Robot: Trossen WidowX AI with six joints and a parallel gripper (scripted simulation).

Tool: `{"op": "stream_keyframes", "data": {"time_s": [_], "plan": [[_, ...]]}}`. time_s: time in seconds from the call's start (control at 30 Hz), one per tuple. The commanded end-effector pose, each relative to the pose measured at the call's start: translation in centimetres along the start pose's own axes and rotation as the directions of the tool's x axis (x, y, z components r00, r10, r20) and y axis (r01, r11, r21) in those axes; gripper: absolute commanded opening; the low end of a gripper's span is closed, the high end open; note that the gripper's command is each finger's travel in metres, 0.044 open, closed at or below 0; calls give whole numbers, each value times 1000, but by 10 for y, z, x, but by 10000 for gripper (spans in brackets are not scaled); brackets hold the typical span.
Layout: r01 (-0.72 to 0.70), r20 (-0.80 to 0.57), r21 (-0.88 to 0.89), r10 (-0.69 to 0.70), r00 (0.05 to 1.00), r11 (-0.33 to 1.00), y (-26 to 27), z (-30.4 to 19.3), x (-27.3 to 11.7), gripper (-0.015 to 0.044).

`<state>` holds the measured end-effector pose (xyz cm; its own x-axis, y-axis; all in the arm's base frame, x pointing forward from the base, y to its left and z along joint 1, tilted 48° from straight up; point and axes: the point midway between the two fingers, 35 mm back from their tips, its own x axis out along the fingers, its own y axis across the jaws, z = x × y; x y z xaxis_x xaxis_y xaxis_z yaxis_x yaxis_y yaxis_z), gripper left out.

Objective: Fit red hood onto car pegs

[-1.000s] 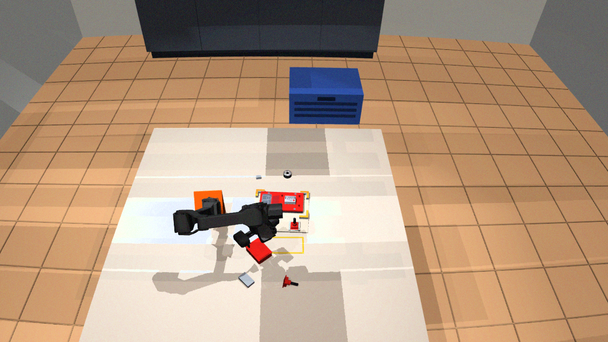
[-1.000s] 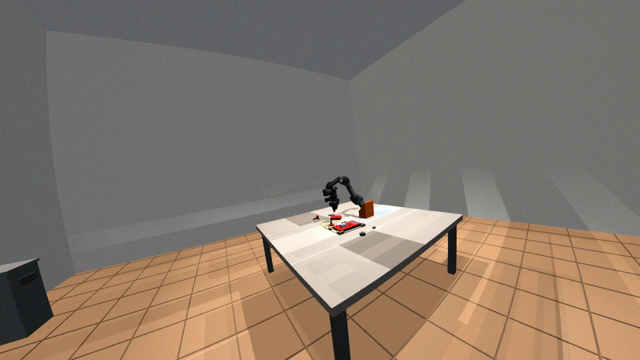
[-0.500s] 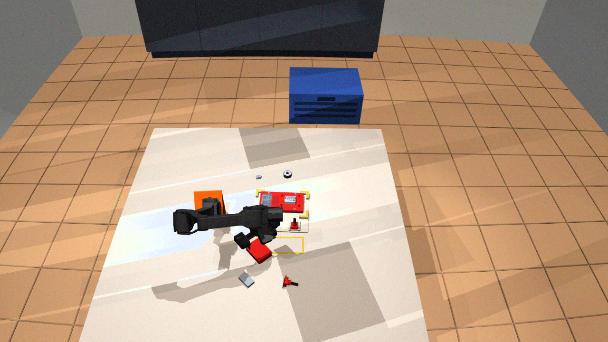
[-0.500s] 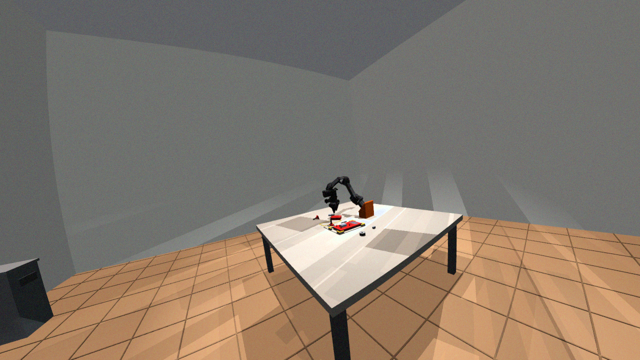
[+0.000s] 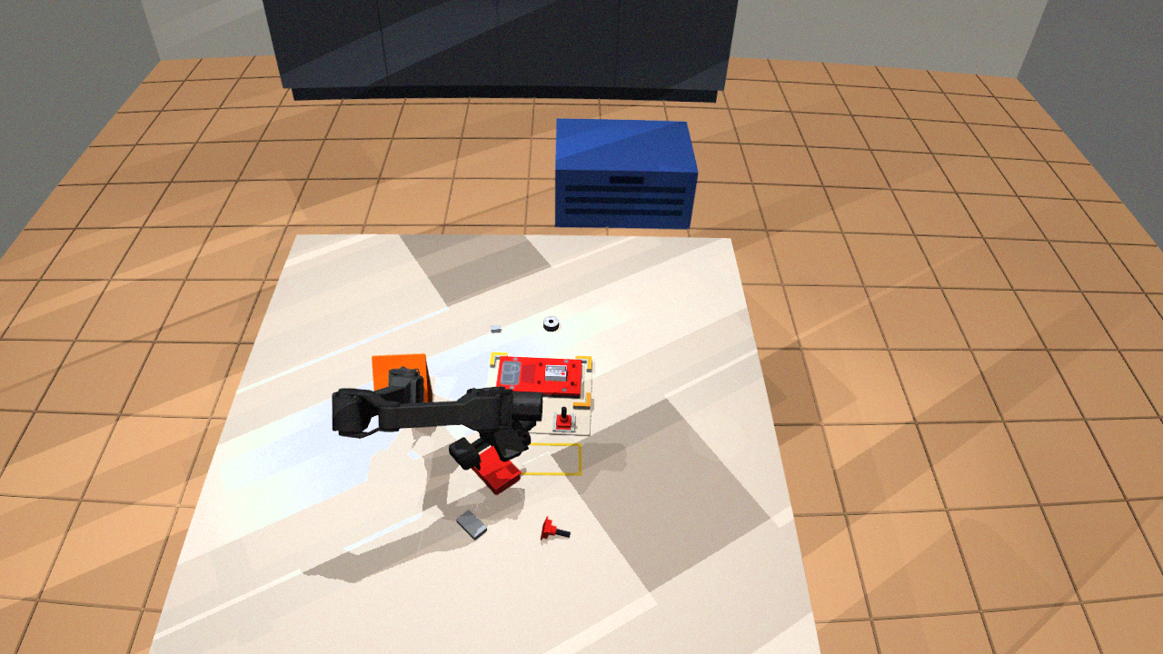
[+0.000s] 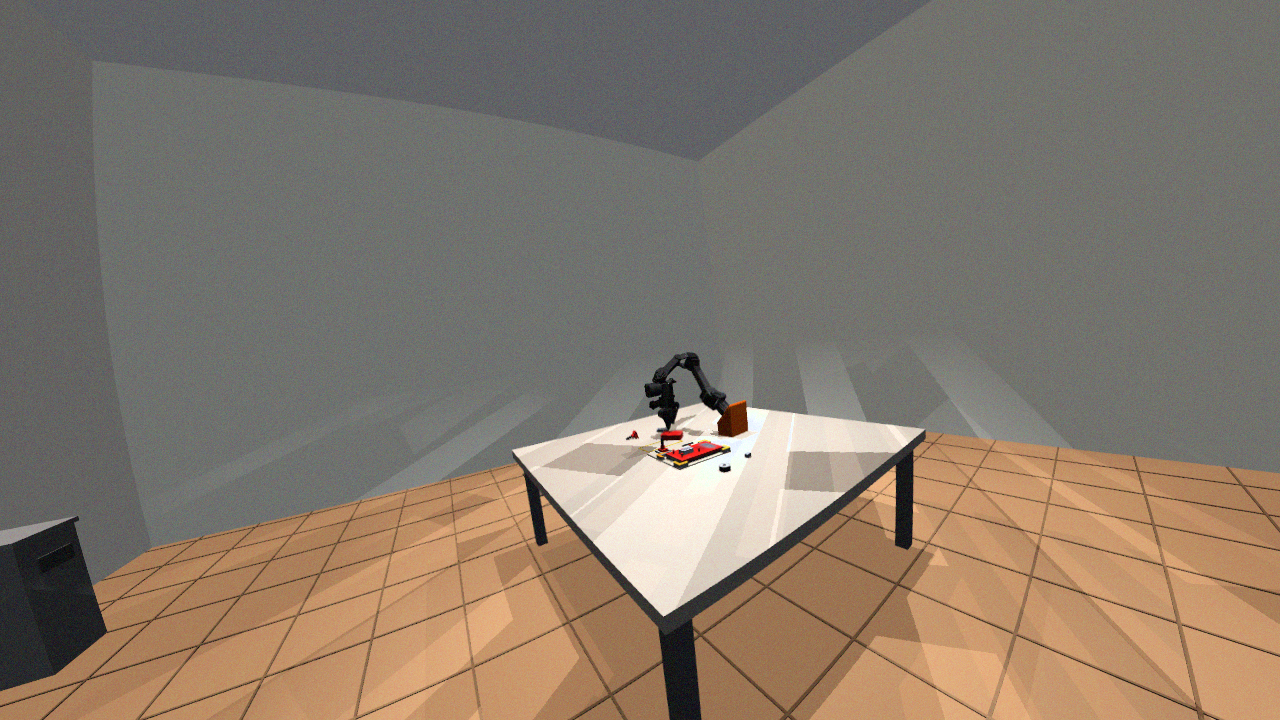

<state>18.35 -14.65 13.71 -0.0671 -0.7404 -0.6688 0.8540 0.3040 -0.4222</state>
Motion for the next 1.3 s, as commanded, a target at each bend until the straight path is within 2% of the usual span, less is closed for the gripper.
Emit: {"op": "stream_keyframes", "data": {"time_s": [0.0, 1.27], "plan": [[-2, -3, -6, 2, 1000, 1000, 0, -1, 4, 440], [2, 4, -6, -2, 1000, 1000, -4, -1, 31, 440]]}}
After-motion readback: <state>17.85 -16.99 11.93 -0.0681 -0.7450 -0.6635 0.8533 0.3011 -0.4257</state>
